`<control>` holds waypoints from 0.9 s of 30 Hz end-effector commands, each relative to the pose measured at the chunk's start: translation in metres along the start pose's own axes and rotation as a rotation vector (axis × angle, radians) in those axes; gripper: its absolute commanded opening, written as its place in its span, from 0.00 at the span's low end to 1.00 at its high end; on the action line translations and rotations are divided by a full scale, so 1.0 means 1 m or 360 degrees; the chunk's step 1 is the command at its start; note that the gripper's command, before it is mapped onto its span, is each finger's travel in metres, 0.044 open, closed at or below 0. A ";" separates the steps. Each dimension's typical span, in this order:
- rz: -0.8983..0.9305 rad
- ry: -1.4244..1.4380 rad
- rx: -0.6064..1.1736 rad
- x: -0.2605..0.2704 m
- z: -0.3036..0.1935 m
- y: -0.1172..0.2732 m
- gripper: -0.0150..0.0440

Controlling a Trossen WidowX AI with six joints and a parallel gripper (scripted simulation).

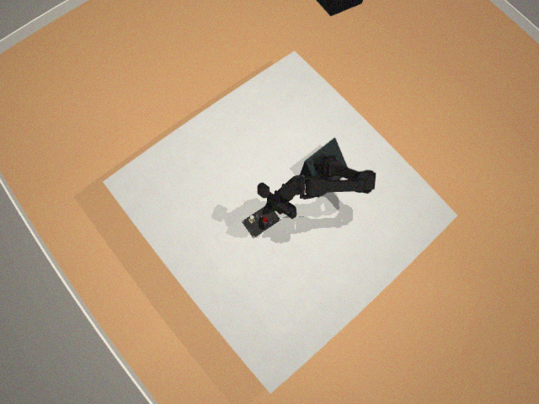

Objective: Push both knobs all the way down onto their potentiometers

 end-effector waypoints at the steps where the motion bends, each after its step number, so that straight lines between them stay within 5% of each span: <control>1: 0.0059 -0.0234 0.0119 0.001 -0.015 -0.020 0.25; 27: 0.0115 -0.1406 0.0875 0.035 -0.099 -0.100 0.25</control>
Point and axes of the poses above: the point midway between the two fingers, 35 mm back from their tips, its own y axis back along the fingers, its own x axis across the jaws, z = x × y, the point moved 3 cm from there along y, back along the fingers, and after that the axes turned 6 degrees about -y, right-handed, at the moved point
